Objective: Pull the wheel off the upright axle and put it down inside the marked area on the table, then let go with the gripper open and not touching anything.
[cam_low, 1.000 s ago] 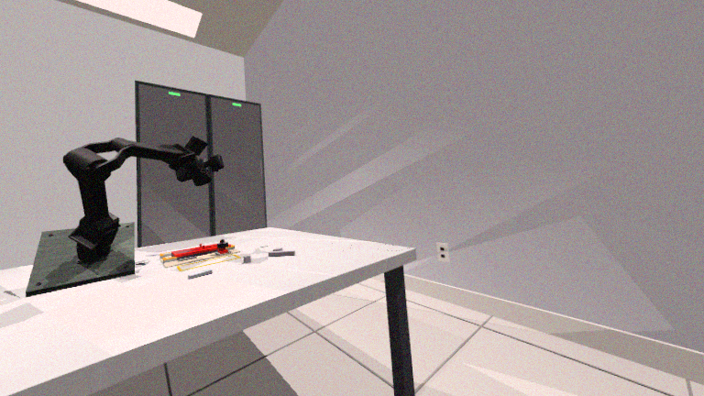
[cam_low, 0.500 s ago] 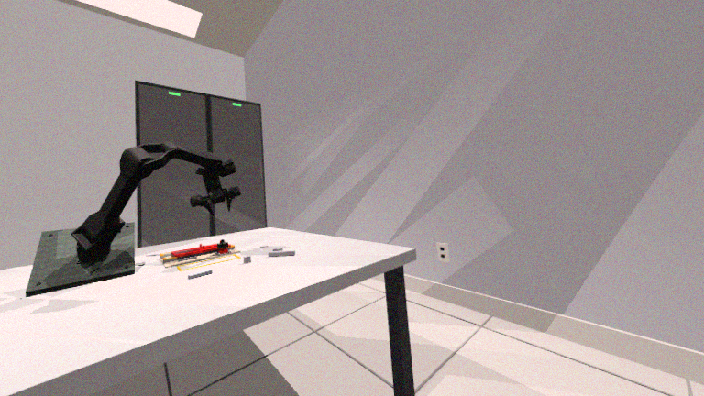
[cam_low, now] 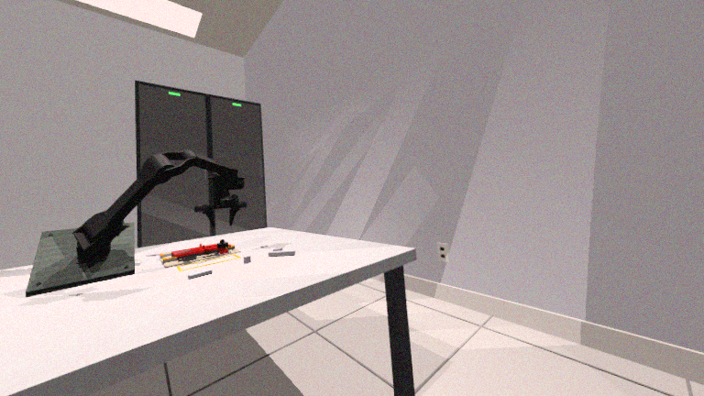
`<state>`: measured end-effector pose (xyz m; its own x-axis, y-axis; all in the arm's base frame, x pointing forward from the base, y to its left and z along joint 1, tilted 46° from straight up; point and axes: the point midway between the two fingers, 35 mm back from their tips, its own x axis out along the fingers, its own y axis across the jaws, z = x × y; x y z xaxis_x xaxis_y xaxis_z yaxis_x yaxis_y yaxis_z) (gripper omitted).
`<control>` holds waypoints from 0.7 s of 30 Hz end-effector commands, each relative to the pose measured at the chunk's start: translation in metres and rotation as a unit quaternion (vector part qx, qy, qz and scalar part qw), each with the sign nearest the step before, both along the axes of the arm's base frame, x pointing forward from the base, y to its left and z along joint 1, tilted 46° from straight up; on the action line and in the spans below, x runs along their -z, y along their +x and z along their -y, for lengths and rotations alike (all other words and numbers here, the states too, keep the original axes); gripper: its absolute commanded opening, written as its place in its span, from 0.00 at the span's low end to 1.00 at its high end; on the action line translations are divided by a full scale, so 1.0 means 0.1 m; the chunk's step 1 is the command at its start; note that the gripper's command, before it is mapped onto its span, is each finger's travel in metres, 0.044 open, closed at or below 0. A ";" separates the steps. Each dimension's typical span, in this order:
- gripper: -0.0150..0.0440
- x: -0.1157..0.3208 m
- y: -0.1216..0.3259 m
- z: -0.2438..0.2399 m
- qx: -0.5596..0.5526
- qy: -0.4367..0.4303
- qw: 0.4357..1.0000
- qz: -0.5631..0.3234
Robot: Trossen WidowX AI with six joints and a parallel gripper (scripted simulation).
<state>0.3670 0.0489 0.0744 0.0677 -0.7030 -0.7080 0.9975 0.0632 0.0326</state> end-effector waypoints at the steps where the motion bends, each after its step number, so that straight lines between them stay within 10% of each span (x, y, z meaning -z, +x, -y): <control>1: 0.76 -0.02 -0.04 0.05 -0.001 -0.006 1.000 -0.005; 21: 0.72 0.45 0.02 0.57 0.004 -0.005 1.000 -0.004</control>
<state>0.3690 -0.0088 0.0294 0.0557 -0.7106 -0.7014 0.9982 0.0555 0.0230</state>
